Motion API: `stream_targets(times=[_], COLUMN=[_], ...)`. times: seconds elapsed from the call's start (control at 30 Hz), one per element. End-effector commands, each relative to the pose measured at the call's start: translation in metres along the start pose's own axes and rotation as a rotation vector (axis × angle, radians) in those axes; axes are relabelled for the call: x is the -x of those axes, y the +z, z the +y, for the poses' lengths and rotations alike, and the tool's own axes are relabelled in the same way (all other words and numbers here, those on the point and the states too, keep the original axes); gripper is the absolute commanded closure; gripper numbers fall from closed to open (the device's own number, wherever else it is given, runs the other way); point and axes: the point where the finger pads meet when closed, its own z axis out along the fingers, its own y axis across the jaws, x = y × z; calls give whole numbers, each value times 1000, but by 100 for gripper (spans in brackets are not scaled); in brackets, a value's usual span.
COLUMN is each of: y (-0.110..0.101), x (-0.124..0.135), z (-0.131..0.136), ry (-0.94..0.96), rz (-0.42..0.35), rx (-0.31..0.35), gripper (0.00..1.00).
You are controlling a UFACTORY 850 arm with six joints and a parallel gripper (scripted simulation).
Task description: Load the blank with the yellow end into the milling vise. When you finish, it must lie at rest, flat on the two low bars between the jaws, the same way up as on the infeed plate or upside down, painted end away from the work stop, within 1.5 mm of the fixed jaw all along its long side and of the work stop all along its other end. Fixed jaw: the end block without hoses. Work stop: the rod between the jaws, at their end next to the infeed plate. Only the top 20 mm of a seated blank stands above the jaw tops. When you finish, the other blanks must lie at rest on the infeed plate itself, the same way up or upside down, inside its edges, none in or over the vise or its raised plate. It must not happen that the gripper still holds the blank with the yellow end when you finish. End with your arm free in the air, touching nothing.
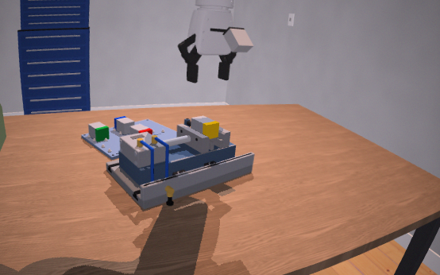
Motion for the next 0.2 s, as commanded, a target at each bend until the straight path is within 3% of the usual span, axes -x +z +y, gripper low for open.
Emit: stream_targets(times=[0.0, 0.17], y=[-1, -1], x=[0, 0], z=[-1, -1], ry=[1, 1], rz=[0, 0], rx=[-2, -2], gripper=[0, 0])
